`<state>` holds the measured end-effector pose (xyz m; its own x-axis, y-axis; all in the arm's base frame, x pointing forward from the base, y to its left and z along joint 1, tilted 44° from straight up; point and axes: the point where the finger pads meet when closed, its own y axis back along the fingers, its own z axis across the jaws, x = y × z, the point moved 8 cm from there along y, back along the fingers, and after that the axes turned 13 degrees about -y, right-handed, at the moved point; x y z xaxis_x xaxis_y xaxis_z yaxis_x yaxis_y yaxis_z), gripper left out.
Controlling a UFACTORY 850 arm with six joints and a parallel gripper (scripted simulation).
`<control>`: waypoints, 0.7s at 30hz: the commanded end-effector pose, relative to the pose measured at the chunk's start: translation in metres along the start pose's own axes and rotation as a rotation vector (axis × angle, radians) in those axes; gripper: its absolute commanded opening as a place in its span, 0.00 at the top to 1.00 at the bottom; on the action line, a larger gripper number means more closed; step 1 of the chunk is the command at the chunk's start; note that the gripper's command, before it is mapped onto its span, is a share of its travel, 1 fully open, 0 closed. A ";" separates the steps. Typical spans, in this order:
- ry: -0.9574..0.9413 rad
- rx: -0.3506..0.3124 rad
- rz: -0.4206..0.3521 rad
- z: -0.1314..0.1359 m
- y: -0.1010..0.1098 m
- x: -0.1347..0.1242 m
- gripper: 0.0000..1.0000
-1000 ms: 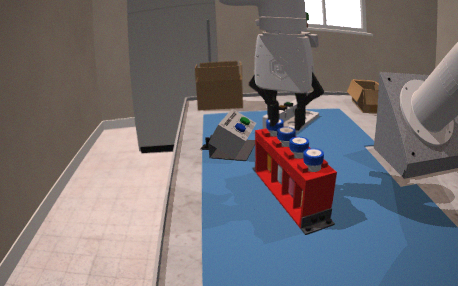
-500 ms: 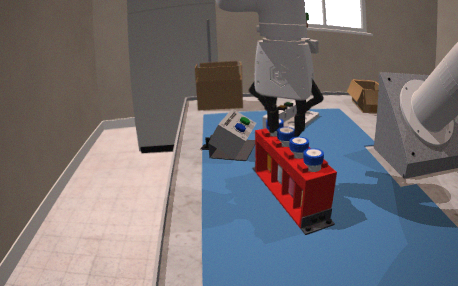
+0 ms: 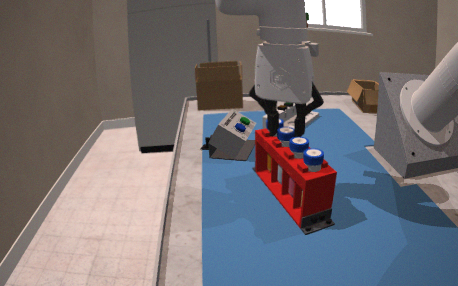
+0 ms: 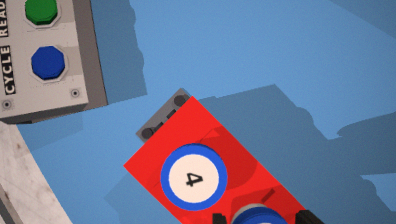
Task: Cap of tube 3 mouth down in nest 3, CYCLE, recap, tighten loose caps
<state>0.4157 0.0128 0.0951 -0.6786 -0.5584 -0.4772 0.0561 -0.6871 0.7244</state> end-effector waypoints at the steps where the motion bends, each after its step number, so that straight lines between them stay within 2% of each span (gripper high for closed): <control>1: 0.000 0.001 -0.001 0.000 -0.001 0.000 0.54; 4: 0.000 0.001 -0.001 0.000 -0.001 0.000 0.54; 5: 0.000 0.001 -0.001 0.000 -0.001 0.000 1.00; 19: 0.000 0.001 -0.001 0.000 -0.001 0.000 1.00; 21: 0.100 0.001 -0.001 0.000 -0.001 0.000 1.00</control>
<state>0.4156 0.0138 0.0939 -0.6741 -0.5611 -0.4803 0.0560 -0.6872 0.7243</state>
